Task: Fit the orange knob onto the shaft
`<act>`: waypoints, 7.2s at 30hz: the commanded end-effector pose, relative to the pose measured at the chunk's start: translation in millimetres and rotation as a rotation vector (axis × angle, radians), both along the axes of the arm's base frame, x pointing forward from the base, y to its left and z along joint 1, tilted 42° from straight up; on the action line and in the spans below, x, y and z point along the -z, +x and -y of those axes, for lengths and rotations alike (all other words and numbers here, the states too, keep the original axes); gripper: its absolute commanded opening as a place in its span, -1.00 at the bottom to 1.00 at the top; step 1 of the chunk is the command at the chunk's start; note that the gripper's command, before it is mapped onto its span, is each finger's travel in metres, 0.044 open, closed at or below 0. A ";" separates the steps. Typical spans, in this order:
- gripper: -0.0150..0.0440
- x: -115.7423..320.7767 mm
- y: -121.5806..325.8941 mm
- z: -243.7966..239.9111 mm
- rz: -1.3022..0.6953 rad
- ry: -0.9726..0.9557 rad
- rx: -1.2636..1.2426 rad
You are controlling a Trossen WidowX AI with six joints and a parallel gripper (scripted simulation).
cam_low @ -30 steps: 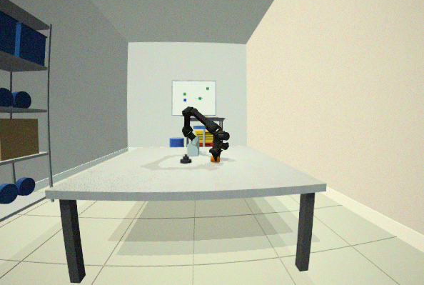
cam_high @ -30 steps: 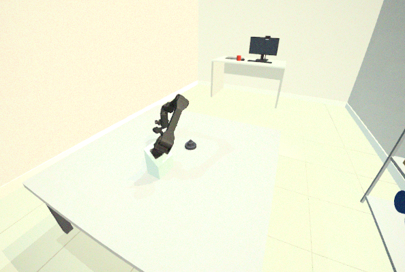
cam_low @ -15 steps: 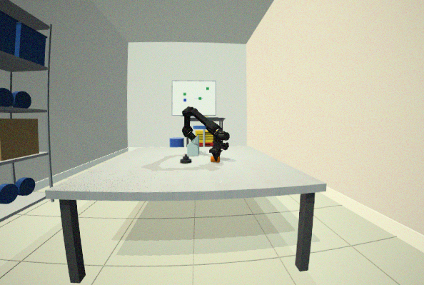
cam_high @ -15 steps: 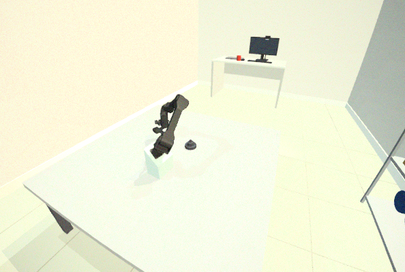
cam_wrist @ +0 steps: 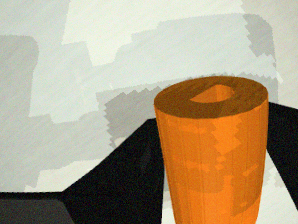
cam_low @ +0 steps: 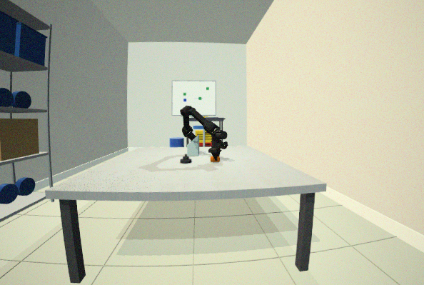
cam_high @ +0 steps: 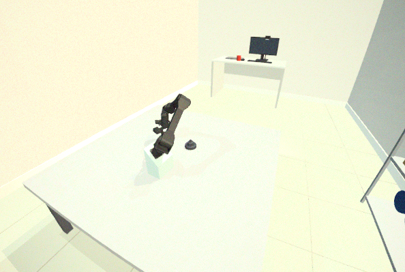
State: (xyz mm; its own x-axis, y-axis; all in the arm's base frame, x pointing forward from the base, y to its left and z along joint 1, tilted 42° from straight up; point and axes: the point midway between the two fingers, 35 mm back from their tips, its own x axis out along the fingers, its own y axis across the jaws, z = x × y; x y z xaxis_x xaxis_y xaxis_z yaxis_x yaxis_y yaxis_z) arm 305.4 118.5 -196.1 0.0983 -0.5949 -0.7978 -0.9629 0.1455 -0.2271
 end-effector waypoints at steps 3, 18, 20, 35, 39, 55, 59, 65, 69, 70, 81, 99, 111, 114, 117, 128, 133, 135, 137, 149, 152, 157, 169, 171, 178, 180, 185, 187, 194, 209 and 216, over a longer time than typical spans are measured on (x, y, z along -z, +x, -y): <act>0.11 -6.7 -0.8 1.3 0.011 0.089 -0.014; 0.11 -17.5 -4.3 6.0 0.038 0.271 -0.058; 0.11 -18.8 -4.8 6.8 0.041 0.295 -0.064; 0.11 -27.9 -8.3 13.7 0.066 0.467 -0.105; 0.11 -30.1 -9.2 15.7 0.073 0.511 -0.115; 0.11 -37.8 -12.8 25.0 0.098 0.688 -0.157; 0.11 -39.4 -13.8 27.5 0.105 0.731 -0.167; 0.11 -41.7 -15.1 31.4 0.114 0.797 -0.183; 0.11 -43.1 -16.1 34.3 0.120 0.843 -0.194; 0.11 -43.5 -16.3 35.0 0.122 0.855 -0.196; 0.11 -47.4 -19.5 45.5 0.145 1.017 -0.234; 0.39 -50.4 -18.1 50.5 0.159 1.062 -0.240; 0.39 -50.4 -18.1 50.5 0.159 1.062 -0.240; 0.39 -50.4 -18.1 50.5 0.159 1.062 -0.240; 0.57 -50.4 -18.1 50.5 0.159 1.062 -0.240; 1.00 -50.4 -18.1 50.5 0.159 1.062 -0.240; 1.00 -75.6 -16.7 27.8 0.158 1.062 -0.242; 1.00 -95.8 -19.1 9.2 0.159 1.065 -0.243; 1.00 -108.9 -22.3 -2.8 0.160 1.068 -0.244; 1.00 -85.9 -18.4 -16.5 -0.004 0.696 -0.002; 1.00 -86.4 -22.8 -15.7 -0.049 0.481 0.056; 1.00 -108.7 -26.1 -16.3 -0.050 0.103 0.059; 1.00 -127.6 -24.1 -21.0 -0.017 -0.072 0.019; 1.00 -127.6 -24.1 -21.0 -0.017 -0.072 0.019; 1.00 -127.6 -24.1 -21.0 -0.007 -0.071 0.031; 1.00 -127.6 -24.1 -21.0 0.076 -0.059 0.135; 1.00 -127.6 -24.1 -21.0 0.389 -0.014 0.523; 1.00 -127.6 -24.1 -21.0 0.514 0.005 0.678; 1.00 -127.6 -24.1 -21.0 0.608 0.019 0.794; 1.00 -101.3 -21.5 2.3 0.653 0.025 0.846; 1.00 -90.0 -20.4 12.3 0.653 0.025 0.846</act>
State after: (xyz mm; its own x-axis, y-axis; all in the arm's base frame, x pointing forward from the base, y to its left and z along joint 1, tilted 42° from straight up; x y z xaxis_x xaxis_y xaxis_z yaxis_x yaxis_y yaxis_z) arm 286.7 112.5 -98.9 0.0792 -0.6457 -0.7595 -0.2328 0.7288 -0.6439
